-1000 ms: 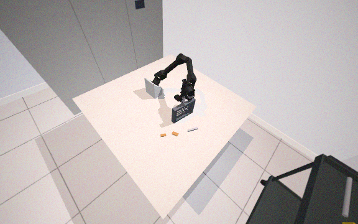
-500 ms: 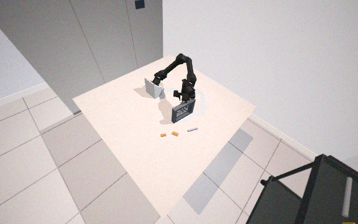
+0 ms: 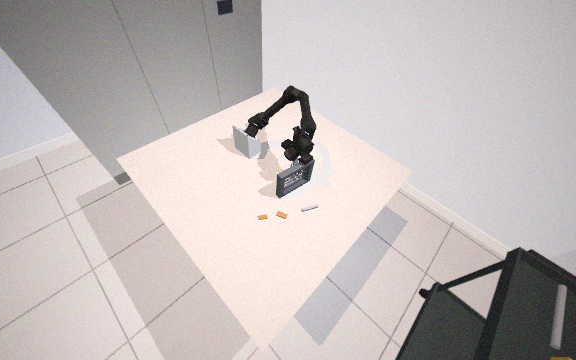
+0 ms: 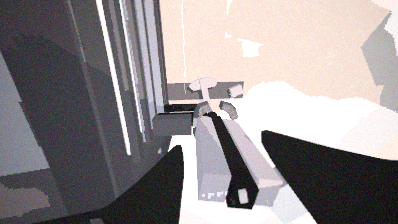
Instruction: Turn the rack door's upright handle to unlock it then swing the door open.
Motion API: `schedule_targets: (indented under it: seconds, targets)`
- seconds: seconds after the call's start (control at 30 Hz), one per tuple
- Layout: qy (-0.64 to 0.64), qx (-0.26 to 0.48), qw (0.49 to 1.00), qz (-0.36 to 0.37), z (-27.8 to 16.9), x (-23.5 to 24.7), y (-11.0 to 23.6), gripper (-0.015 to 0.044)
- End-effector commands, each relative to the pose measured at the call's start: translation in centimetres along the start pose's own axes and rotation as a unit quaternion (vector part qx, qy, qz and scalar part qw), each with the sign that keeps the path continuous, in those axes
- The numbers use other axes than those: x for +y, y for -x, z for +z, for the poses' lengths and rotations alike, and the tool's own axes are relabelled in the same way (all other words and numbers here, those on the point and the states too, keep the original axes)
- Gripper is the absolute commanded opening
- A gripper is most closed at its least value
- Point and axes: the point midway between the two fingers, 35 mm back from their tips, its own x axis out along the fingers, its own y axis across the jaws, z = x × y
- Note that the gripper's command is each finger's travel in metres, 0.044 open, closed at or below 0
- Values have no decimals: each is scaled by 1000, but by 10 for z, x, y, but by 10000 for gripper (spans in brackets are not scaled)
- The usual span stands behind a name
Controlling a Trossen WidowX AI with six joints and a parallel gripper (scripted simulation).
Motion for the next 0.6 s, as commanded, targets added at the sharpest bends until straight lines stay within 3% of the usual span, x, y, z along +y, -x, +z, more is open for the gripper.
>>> schedule_targets:
  seconds: [0.0,0.3,0.57]
  targets:
    - [-94,-2,996,-3,1,0,-2,285]
    - [-155,-2,988,-2,1,0,-2,285]
    - [-155,-2,988,-2,1,0,-2,231]
